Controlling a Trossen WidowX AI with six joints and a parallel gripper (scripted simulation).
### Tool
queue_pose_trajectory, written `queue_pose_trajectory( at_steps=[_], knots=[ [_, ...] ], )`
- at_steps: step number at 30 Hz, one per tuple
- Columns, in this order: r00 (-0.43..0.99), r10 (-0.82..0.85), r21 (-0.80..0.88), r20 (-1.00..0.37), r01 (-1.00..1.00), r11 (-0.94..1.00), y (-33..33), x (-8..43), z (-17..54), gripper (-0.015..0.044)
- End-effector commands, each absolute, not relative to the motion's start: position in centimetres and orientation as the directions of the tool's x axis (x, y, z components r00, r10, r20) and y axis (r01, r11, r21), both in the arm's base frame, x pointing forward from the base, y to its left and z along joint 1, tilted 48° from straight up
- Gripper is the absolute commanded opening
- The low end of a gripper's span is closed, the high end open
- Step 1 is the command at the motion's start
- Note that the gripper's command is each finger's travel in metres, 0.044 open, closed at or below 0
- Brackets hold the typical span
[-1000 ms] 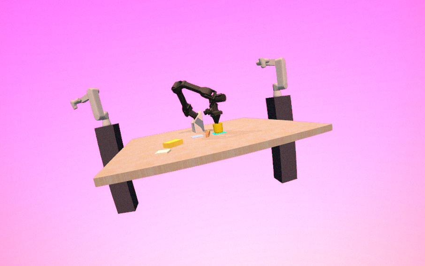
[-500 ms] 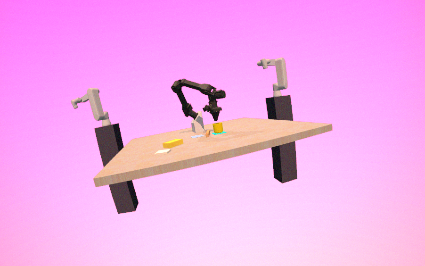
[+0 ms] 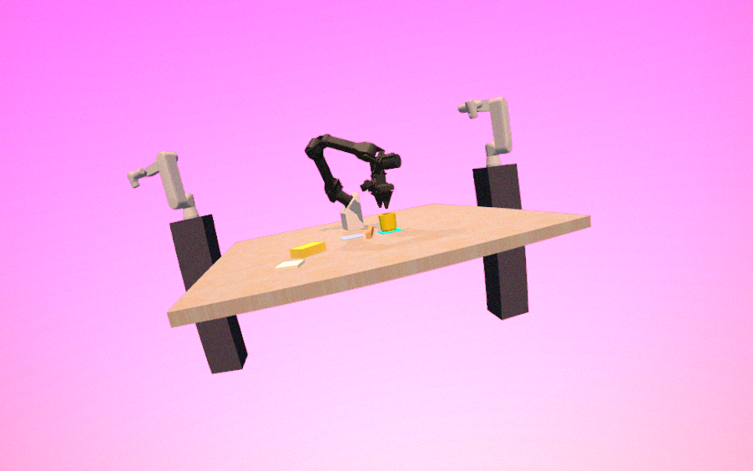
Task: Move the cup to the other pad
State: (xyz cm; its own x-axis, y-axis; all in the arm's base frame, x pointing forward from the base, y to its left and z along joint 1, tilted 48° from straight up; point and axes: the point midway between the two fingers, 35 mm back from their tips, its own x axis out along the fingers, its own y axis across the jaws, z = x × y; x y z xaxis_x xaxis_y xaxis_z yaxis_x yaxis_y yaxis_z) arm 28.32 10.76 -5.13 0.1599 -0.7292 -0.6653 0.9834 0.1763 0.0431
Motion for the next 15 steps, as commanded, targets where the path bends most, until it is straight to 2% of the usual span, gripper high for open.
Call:
queue_pose_trajectory(
  at_steps=[1, 15],
  knots=[
    [0.167, -0.722, 0.051, -0.671, 0.982, 0.180, 12.1, 28.2, -4.1, 0.0440],
    [0.171, -0.721, 0.053, -0.671, 0.982, 0.183, 14.8, 27.6, -1.6, 0.0440]
  ],
)
